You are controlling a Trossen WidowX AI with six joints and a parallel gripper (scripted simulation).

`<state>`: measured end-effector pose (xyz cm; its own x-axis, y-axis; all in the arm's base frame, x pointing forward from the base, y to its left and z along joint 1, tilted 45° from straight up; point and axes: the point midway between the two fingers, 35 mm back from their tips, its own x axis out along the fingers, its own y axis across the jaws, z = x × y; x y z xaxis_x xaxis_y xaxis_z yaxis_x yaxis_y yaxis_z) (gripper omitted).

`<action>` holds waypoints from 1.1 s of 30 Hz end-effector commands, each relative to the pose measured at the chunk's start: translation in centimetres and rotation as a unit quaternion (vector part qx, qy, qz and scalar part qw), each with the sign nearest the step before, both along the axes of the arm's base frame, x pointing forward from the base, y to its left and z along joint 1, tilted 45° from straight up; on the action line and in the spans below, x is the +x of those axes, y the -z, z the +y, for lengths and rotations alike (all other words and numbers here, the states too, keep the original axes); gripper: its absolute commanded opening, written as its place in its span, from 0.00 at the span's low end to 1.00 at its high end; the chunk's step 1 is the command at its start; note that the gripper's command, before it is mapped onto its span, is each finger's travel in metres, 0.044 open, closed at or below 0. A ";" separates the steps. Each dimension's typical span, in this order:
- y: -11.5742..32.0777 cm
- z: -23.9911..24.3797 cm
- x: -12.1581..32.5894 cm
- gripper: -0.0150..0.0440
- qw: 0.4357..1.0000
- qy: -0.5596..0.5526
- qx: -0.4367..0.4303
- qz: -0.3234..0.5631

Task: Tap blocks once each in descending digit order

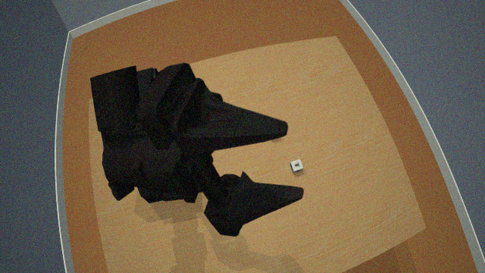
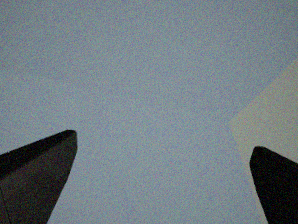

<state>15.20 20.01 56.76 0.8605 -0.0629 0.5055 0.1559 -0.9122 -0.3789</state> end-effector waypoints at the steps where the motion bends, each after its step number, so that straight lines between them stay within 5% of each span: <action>1: -2.8 -5.8 -3.5 0.93 0.983 -0.081 0.151 -0.069; 10: -3.2 -22.2 -5.3 0.93 0.821 -0.211 0.500 -0.178; 19: 6.0 -35.1 1.8 0.93 0.566 -0.185 0.778 -0.202; 27: 19.7 -38.0 9.6 0.93 0.365 -0.029 0.914 -0.173; 33: 31.1 -35.2 12.7 0.93 0.277 0.153 0.939 -0.134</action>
